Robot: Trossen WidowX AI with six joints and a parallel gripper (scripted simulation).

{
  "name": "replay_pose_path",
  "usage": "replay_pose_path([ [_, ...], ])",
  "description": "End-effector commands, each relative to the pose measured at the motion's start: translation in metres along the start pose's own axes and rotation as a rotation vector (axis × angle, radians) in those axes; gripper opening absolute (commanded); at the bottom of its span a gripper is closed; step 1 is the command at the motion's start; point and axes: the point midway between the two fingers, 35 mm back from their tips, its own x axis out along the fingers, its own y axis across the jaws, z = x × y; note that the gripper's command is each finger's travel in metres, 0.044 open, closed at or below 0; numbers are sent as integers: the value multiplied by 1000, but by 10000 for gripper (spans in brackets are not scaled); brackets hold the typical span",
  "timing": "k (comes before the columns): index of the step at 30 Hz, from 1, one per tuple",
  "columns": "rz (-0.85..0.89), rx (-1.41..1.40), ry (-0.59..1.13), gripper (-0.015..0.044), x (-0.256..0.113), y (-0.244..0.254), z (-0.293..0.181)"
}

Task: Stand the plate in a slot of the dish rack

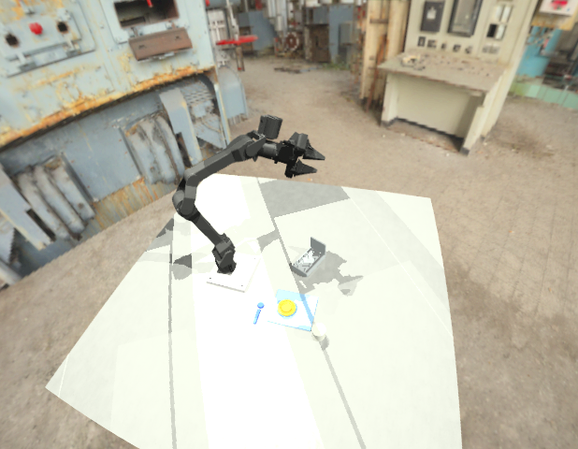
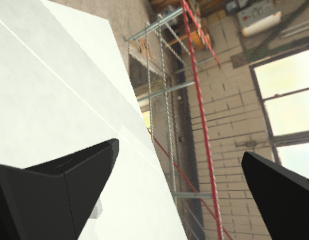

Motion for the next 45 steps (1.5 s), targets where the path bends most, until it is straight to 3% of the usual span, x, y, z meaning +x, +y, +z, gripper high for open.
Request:
replay_pose_path([
  [1,51,9,90,400,21,4,-24],
  [23,230,276,568,400,65,1,-176],
  [45,465,721,988,400,31,17,-312],
])
